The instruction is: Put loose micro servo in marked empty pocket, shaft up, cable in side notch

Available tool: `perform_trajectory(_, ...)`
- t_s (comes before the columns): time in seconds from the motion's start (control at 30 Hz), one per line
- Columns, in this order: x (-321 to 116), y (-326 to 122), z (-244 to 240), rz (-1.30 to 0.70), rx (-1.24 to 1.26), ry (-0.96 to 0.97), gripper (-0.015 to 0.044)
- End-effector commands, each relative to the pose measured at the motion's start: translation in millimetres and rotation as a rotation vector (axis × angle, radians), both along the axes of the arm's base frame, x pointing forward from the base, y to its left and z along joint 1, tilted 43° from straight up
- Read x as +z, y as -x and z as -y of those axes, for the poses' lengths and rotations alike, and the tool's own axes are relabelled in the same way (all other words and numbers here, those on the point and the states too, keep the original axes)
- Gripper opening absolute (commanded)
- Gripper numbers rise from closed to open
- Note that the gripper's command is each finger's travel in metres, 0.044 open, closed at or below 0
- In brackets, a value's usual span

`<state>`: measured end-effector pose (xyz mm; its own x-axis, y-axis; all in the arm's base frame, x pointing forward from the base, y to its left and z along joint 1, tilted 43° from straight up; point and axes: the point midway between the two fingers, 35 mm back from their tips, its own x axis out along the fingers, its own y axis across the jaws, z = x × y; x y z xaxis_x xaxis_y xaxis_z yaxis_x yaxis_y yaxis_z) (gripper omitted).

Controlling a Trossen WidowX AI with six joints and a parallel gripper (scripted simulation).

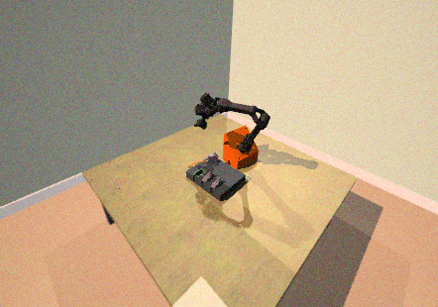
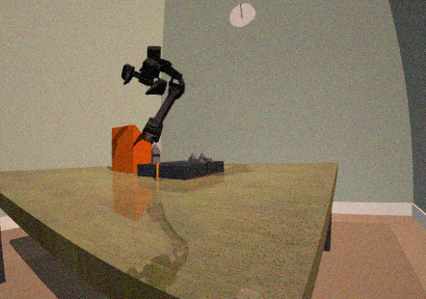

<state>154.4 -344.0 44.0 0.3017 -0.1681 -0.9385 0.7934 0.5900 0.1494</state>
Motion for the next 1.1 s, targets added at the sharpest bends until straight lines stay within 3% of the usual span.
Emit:
perform_trajectory(0.0,-21.5,-8.2,-31.4,-0.008,0.067,-0.132,0.0440)
perform_trajectory(0.73,-59.3,-31.5,-191.0,-0.043,0.301,-0.807,0.0440)
perform_trajectory(1.07,-68.5,-32.9,-201.9,-0.046,0.304,-0.826,0.0440)
